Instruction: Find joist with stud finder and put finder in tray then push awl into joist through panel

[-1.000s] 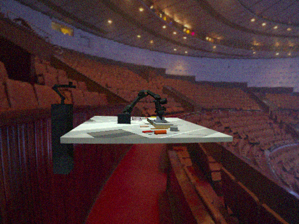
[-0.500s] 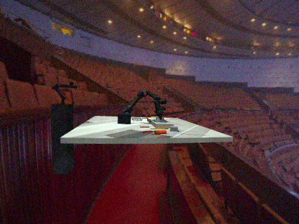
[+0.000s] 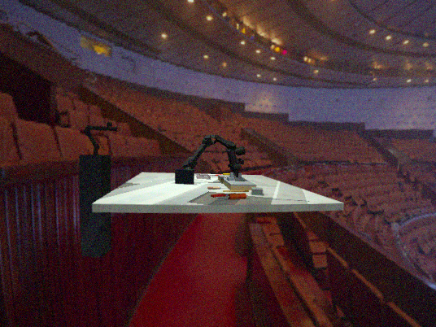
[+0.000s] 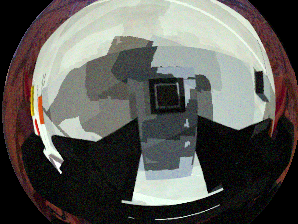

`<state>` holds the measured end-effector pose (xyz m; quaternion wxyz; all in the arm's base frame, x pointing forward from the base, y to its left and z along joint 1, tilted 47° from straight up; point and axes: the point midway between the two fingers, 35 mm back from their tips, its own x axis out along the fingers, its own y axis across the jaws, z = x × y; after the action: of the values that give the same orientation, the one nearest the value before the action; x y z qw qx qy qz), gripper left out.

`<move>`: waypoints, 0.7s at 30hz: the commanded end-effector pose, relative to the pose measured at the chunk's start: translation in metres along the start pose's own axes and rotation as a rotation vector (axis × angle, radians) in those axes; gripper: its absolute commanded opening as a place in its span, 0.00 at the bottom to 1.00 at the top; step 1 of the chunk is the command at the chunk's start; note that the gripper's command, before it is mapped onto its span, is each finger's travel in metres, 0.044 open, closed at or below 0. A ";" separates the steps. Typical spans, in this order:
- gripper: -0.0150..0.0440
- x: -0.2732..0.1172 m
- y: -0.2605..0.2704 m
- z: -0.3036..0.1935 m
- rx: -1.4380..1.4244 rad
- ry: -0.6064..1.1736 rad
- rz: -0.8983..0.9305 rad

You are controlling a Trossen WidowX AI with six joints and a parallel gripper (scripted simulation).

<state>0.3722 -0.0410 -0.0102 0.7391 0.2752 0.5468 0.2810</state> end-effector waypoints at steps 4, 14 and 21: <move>0.25 0.001 0.013 -0.001 0.004 0.000 0.006; 0.25 0.001 0.030 -0.001 0.005 0.001 0.007; 0.25 0.001 0.042 -0.001 0.005 0.001 0.007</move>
<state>0.3683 -0.0155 0.0161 0.7387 0.2760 0.5468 0.2814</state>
